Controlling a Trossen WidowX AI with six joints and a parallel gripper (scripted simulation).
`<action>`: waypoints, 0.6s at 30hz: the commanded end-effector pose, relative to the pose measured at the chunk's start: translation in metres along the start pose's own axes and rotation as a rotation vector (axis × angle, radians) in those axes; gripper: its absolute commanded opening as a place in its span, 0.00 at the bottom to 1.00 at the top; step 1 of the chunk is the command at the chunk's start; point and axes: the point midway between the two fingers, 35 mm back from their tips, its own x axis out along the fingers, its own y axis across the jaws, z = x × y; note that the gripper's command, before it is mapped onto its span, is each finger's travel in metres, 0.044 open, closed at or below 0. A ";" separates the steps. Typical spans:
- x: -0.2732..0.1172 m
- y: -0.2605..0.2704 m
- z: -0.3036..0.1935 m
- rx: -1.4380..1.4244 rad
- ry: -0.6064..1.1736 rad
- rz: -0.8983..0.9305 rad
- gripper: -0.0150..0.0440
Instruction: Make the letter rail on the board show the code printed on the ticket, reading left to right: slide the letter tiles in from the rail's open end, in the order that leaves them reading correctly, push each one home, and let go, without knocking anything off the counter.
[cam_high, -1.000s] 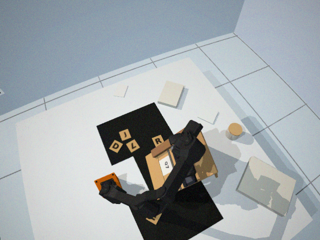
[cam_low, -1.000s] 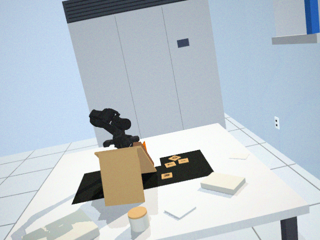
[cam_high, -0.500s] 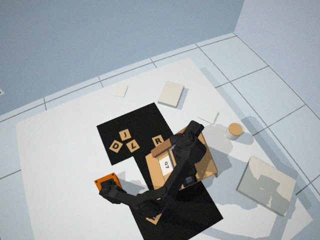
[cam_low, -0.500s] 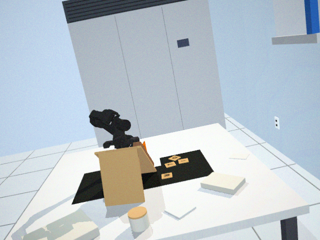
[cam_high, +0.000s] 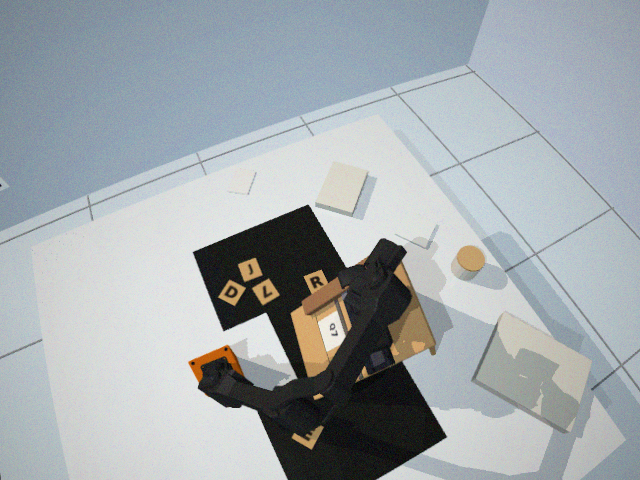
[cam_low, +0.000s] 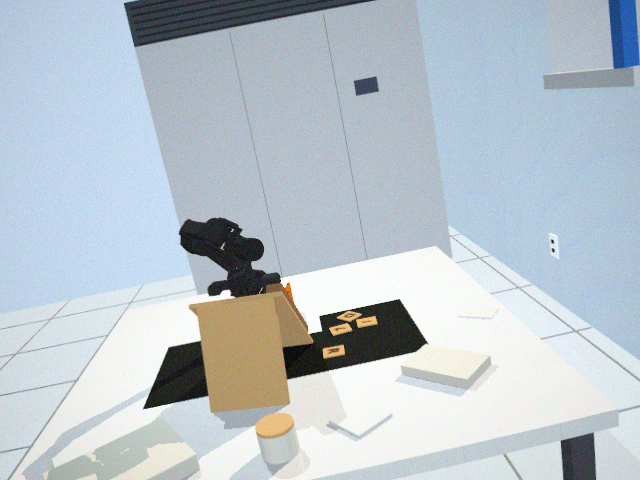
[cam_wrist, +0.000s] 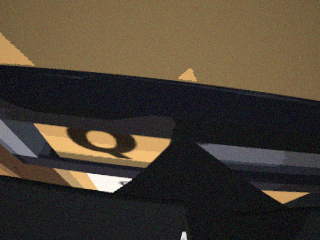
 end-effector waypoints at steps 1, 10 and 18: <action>0.000 0.002 0.000 0.002 0.002 0.001 0.25; 0.001 0.005 0.000 0.002 0.002 0.001 0.25; 0.001 0.007 0.000 0.002 0.002 0.001 0.25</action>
